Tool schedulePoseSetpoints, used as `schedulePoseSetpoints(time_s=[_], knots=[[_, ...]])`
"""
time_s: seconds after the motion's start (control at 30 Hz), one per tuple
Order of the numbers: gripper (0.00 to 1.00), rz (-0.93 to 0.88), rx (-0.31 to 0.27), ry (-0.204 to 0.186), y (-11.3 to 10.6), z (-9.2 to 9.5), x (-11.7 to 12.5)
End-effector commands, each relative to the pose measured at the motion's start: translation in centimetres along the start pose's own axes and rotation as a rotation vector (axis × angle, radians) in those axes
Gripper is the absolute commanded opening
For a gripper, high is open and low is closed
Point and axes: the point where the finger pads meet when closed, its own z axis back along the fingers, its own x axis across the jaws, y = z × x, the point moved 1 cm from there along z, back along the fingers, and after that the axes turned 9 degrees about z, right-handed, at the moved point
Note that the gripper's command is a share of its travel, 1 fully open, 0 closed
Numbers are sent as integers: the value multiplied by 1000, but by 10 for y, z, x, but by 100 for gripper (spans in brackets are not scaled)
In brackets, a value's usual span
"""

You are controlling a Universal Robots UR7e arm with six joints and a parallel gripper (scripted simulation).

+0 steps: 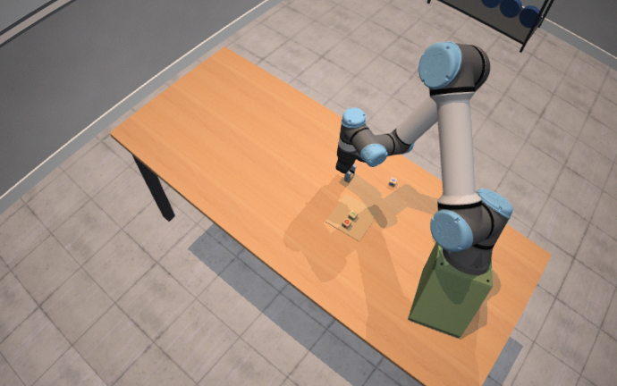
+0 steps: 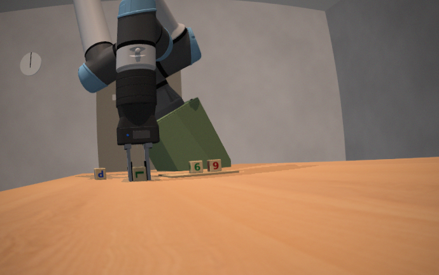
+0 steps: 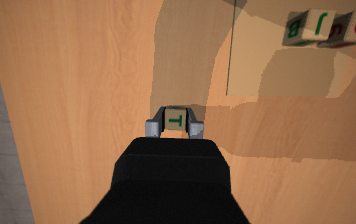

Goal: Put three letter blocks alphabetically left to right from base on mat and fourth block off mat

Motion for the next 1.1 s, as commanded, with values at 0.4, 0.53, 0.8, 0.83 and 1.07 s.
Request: schedulePoseSetpoints(time_s=[0.4, 0.53, 0.8, 0.83, 1.07], knots=[[49, -1, -4, 2, -2, 2, -1], [49, 1, -3, 1, -1, 10, 0], [49, 1, -2, 1, 0, 44, 1], [49, 1, -2, 1, 0, 44, 1], [49, -1, -7, 4, -3, 85, -2]])
